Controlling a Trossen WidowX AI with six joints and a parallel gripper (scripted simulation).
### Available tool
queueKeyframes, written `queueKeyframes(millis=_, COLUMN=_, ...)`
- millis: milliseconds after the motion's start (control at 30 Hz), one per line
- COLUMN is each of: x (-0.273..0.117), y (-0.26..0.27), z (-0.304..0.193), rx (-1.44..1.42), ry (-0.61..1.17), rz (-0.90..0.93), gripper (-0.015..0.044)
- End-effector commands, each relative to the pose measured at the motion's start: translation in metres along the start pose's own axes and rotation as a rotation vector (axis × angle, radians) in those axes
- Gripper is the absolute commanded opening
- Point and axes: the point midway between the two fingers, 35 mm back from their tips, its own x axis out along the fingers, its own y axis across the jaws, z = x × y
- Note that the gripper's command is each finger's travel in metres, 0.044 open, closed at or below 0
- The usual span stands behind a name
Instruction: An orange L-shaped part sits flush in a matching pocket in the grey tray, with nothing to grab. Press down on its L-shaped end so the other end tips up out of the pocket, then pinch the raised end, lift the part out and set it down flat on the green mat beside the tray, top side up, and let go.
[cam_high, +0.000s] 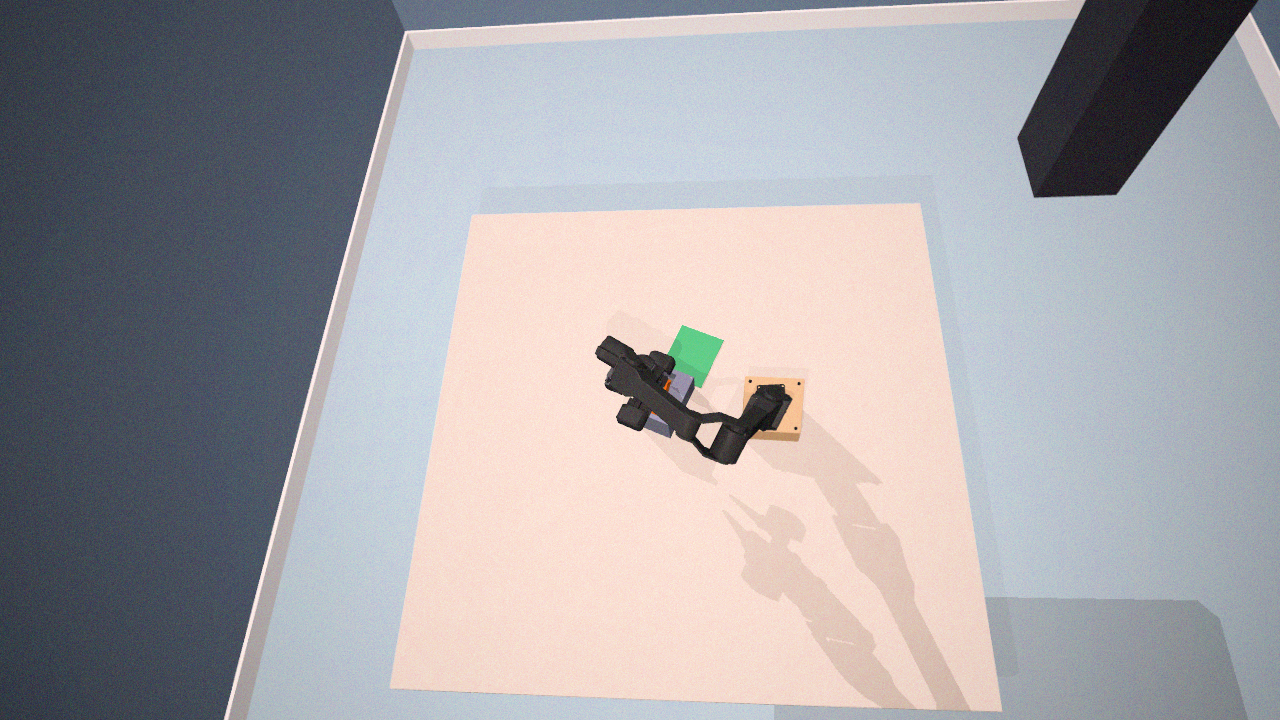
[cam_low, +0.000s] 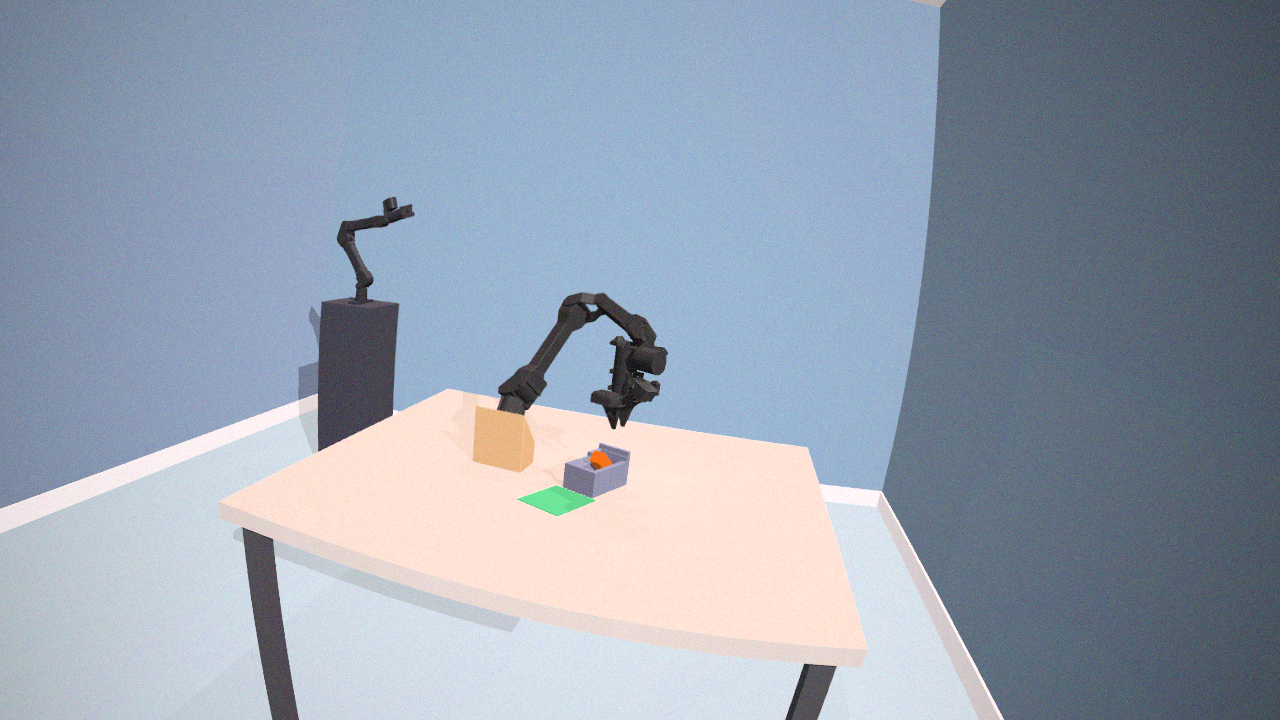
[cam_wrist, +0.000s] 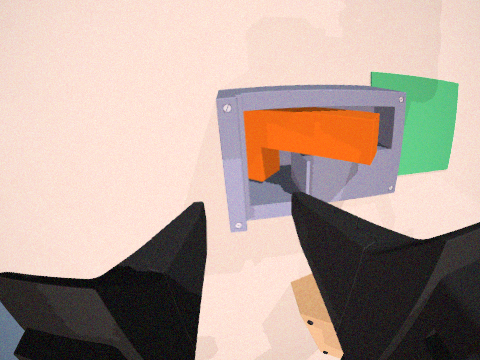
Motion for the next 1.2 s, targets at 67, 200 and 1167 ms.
queueKeyframes(millis=67, x=0.000, y=0.000, z=0.000, rx=0.003, ry=0.000, rz=0.000, gripper=0.0180)
queueKeyframes(millis=200, x=0.000, y=0.000, z=0.000, rx=0.003, ry=0.000, rz=0.000, gripper=0.0180)
queueKeyframes(millis=1167, x=-0.004, y=-0.075, z=0.011, rx=-1.566, ry=0.006, rz=-0.005, gripper=0.0280)
